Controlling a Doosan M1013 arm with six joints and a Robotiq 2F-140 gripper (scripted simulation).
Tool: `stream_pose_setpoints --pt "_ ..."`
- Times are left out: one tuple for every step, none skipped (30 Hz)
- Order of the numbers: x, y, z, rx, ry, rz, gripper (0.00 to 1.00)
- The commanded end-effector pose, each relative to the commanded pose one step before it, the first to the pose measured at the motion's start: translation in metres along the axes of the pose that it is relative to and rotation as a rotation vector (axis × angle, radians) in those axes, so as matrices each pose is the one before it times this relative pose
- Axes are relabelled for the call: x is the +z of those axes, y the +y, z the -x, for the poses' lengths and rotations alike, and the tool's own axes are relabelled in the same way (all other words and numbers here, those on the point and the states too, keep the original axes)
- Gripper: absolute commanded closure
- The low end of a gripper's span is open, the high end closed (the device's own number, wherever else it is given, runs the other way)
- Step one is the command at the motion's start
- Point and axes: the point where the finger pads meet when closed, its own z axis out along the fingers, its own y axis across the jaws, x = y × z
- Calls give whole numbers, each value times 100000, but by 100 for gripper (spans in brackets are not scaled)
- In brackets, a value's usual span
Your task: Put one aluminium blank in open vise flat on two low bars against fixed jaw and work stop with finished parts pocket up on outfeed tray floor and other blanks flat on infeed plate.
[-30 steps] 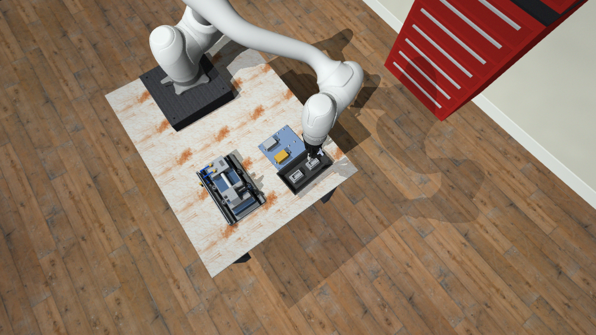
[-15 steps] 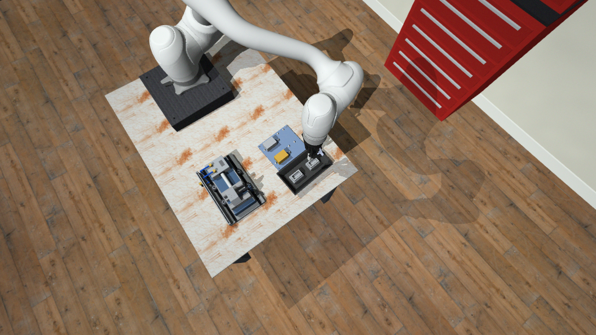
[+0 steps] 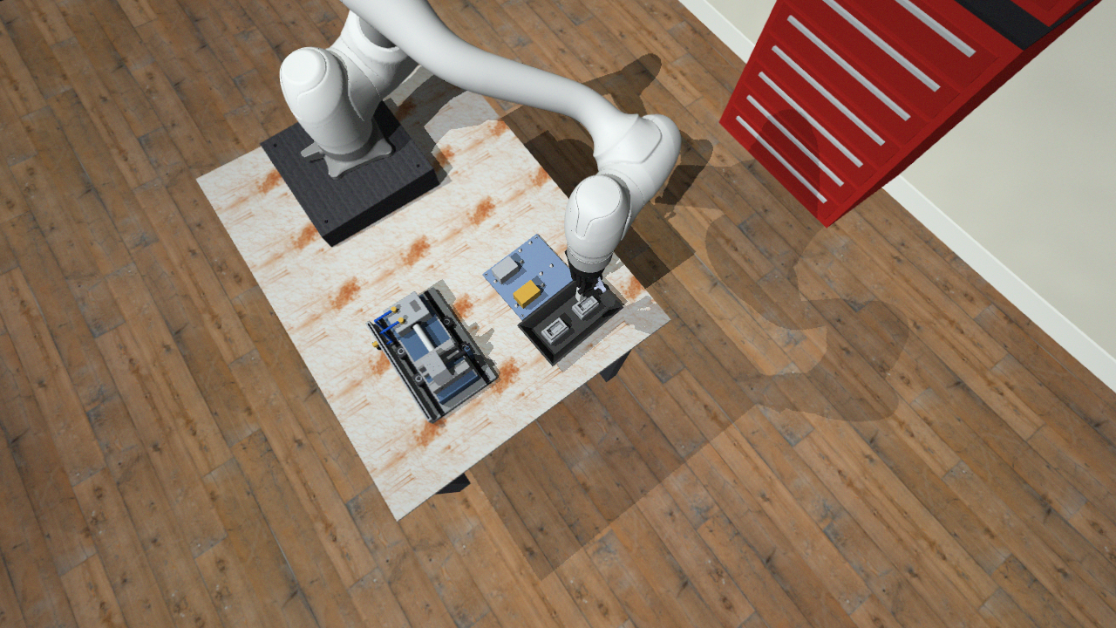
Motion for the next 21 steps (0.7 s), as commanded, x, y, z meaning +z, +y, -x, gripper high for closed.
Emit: stream_pose_setpoints --pt "-18 1 3 -2 -20 -10 100" --pt "0 0 0 0 0 0 100" --pt "0 0 0 0 0 0 100" --pt "0 0 0 0 0 0 100" --pt "-1 0 0 0 0 0 100" --pt "-5 0 0 0 0 0 100" --pt "-12 0 0 0 0 0 100" --pt "-22 0 0 0 0 0 100" --pt "-35 0 0 0 0 0 100" --pt "-49 0 0 0 0 0 100" --pt "-65 0 0 0 0 0 100" --pt "-82 0 0 0 0 0 100" --pt "-100 0 0 0 0 0 100" --pt "-118 1 0 0 0 0 100" --pt "-139 0 0 0 0 0 100" --pt "-157 0 0 0 0 0 100" --pt "-175 0 0 0 0 0 100" --pt "-193 0 0 0 0 0 100" --pt "-209 0 0 0 0 0 100" --pt "0 0 0 0 0 0 100" --pt "0 0 0 0 0 0 100"
